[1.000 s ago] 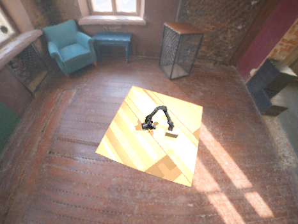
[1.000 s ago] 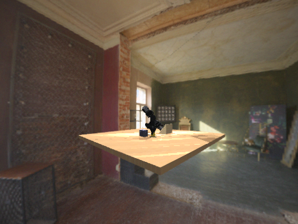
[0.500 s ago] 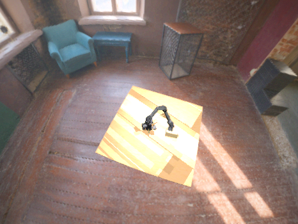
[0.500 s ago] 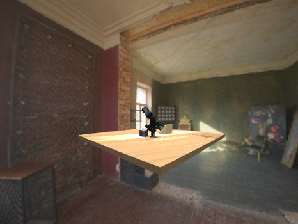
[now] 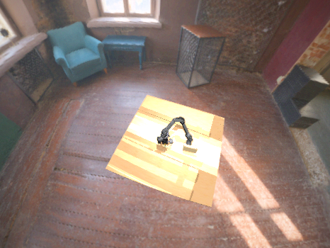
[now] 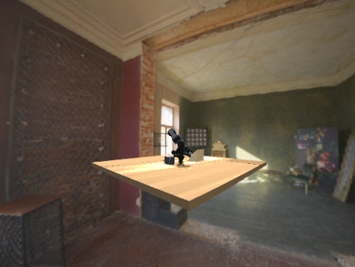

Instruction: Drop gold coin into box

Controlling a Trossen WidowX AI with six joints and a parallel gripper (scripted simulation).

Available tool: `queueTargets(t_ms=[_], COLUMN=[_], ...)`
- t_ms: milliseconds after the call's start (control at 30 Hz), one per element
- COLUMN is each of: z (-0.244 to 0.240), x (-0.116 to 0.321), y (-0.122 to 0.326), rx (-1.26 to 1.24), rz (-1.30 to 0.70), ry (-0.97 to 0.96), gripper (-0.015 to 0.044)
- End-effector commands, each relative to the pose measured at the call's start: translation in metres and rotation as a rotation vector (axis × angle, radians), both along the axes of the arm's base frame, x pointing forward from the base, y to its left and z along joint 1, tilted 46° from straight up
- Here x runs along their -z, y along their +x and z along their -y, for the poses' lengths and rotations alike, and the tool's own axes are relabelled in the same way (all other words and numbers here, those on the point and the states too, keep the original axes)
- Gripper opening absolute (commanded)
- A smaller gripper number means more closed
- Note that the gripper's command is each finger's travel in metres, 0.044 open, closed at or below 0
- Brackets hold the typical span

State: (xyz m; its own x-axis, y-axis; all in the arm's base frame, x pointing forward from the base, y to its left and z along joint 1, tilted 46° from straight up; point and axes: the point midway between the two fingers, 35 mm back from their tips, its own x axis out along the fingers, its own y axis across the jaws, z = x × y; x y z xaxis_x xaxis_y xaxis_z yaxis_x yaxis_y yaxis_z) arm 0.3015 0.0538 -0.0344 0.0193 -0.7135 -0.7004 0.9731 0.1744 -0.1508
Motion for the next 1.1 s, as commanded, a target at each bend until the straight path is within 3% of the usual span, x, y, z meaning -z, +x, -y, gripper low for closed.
queueTargets(t_ms=[0,1067], z=[-0.005,-0.063], x=[-0.005,-0.061], y=[0.002,-0.001], rx=[-0.004,-0.004], rz=[0.001,-0.001], ry=[-0.001,0.002], gripper=[0.0000,0.0000])
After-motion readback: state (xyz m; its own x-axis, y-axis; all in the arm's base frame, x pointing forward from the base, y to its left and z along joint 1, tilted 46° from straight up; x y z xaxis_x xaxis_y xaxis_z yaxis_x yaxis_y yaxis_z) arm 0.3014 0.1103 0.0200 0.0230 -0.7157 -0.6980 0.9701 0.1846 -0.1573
